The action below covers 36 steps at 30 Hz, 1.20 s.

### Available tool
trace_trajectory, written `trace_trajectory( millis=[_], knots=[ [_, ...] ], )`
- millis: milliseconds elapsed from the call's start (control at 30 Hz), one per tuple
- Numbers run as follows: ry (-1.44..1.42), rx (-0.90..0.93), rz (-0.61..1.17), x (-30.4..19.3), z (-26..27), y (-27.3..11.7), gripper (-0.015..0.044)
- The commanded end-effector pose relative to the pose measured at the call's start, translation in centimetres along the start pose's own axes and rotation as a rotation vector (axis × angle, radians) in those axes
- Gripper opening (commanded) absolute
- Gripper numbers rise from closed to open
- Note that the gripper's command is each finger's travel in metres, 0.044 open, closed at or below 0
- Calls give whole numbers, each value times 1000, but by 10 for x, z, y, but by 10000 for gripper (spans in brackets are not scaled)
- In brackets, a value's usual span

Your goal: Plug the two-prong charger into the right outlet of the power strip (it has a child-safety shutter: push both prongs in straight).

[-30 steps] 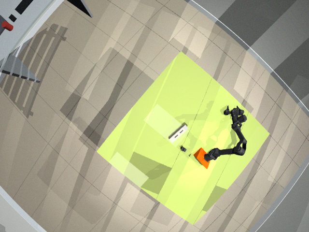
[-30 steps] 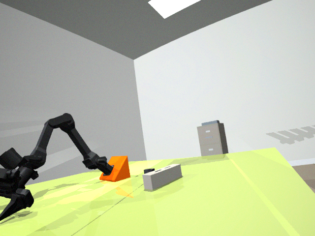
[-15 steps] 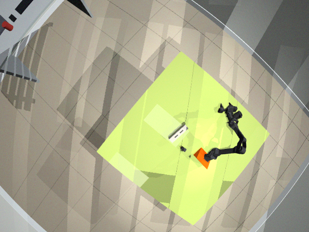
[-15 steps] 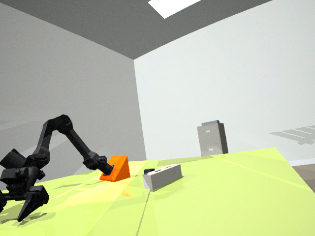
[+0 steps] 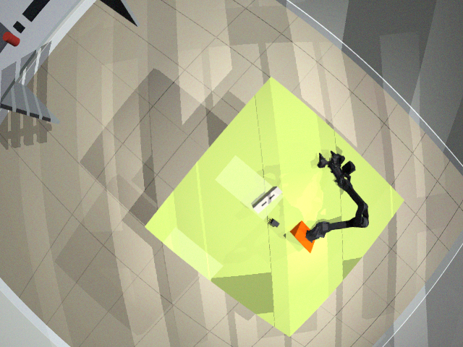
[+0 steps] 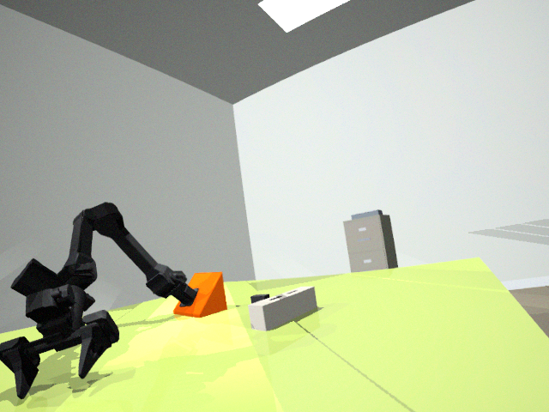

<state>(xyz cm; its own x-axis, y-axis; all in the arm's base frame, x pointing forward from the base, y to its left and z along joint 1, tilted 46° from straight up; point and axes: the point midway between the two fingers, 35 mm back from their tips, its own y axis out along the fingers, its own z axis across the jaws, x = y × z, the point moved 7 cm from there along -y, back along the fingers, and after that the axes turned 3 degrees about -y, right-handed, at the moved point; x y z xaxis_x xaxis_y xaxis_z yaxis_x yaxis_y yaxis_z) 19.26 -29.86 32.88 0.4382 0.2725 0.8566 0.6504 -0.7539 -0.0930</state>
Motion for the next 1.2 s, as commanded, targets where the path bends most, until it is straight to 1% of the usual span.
trace_trajectory(
  millis=[0, 567, 1167],
  knots=[
    [27, 51, 26, -2, 17, 8, 440],
    [94, 268, 120, 5, 96, 21, 440],
    [148, 476, 283, 6, 182, 16, 440]
  ],
)
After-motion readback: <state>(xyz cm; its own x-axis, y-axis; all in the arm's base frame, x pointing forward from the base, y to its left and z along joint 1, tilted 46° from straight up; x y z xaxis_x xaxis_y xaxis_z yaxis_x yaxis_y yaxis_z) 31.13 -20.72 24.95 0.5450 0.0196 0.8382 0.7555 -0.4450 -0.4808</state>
